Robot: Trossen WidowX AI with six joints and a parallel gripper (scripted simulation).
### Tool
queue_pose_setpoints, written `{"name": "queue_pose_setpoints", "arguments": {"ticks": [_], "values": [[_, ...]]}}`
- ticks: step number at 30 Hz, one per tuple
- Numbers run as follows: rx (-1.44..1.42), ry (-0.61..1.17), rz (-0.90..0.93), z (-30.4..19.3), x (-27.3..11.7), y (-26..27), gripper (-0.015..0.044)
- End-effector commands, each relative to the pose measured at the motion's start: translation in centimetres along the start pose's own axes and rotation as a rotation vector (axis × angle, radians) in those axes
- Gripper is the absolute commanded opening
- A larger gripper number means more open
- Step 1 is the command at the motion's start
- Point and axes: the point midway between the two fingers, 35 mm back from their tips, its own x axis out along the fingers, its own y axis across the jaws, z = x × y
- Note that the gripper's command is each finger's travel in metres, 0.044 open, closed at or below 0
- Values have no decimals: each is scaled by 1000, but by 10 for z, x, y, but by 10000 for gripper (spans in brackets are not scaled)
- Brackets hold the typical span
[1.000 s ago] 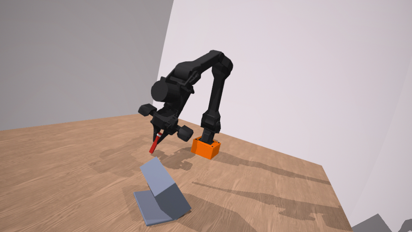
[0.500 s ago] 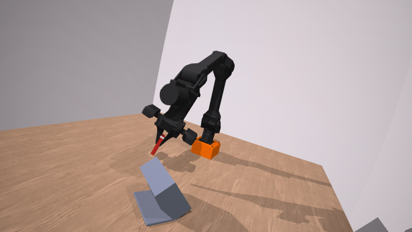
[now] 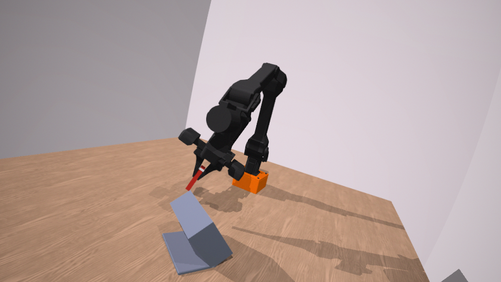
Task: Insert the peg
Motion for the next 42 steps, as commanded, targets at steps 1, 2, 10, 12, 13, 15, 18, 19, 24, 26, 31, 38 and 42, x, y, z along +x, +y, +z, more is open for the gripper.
{"name": "queue_pose_setpoints", "arguments": {"ticks": [1,2,10,12,13,15,18,19,24,26,31,38,42], "values": [[-22,-9,-23,3,-2,3,0],[-27,-11,-27,3,-3,4,0],[-60,-28,-58,8,-6,11,0],[-69,-32,-66,10,-7,13,0],[-73,-34,-70,10,-8,14,0],[-81,-38,-78,12,-9,16,0],[-93,-45,-90,13,-10,19,0],[-98,-47,-94,14,-11,20,0],[-118,-59,-113,17,-13,25,0],[-126,-63,-121,18,-14,27,0],[-145,-75,-141,21,-17,32,0],[-172,-93,-168,24,-21,39,0],[-187,-103,-183,26,-23,43,0]]}}
